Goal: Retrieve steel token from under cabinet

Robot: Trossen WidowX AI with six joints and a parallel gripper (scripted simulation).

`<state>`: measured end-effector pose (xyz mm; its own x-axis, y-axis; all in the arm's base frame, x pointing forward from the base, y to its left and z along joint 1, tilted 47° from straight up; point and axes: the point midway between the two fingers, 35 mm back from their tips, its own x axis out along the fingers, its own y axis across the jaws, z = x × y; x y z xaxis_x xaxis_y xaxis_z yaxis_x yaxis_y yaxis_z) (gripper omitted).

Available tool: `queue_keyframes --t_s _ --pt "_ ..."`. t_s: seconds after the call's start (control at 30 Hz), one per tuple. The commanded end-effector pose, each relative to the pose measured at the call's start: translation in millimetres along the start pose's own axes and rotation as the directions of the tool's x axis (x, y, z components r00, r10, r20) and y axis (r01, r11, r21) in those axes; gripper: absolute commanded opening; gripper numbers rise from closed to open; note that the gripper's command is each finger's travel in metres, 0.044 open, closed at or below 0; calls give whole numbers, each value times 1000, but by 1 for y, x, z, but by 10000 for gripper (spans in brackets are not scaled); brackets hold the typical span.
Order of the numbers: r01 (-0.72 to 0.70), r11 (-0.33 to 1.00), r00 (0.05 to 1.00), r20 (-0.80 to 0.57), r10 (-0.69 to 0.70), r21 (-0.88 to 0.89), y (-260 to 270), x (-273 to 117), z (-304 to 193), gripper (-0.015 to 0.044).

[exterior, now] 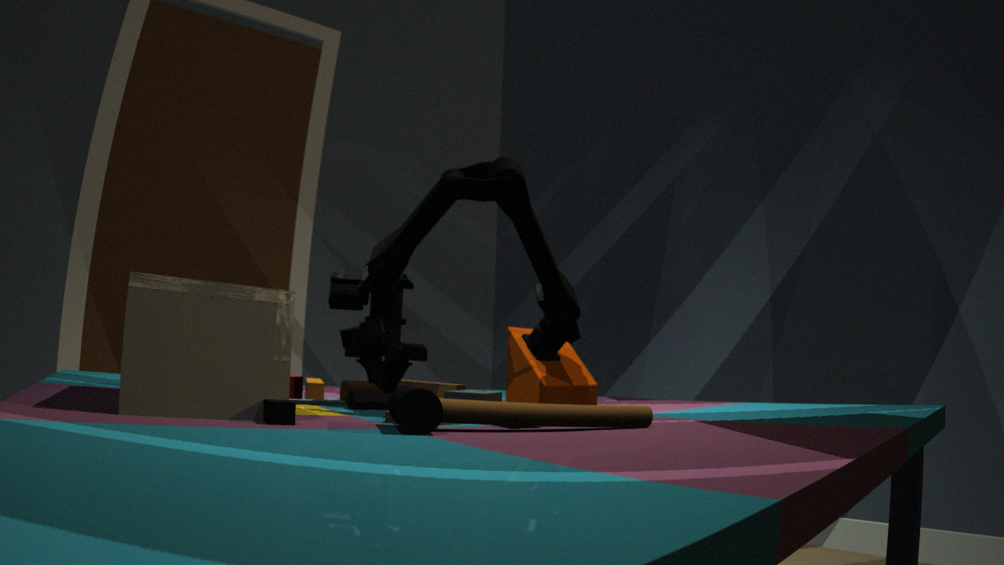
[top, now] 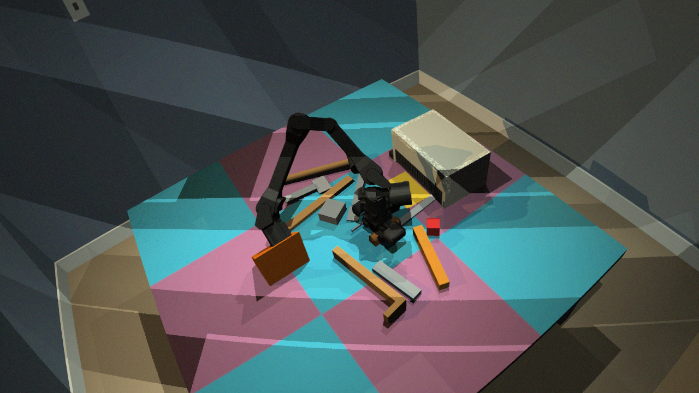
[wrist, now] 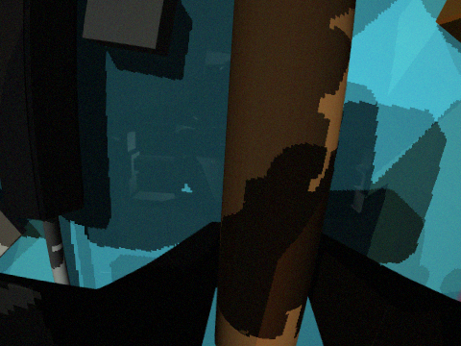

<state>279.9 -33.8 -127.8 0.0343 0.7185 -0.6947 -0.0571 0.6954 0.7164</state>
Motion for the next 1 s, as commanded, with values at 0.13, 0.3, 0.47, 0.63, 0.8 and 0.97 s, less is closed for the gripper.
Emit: queue_keyframes --t_s 0.13,0.3,0.47,0.63,0.8,0.97 --pt "-1 1000 1000 -4 1 0 0 1 -13 0" --pt "-1 1000 1000 -5 1 0 -1 1 -20 0" --pt "0 1000 1000 -5 0 0 -1 1 -27 0" --pt "0 1000 1000 -5 0 1 -1 1 -35 0" --pt "0 1000 1000 -5 0 1 -2 1 -42 0" --pt "0 1000 1000 -6 0 1 -2 1 -50 0"
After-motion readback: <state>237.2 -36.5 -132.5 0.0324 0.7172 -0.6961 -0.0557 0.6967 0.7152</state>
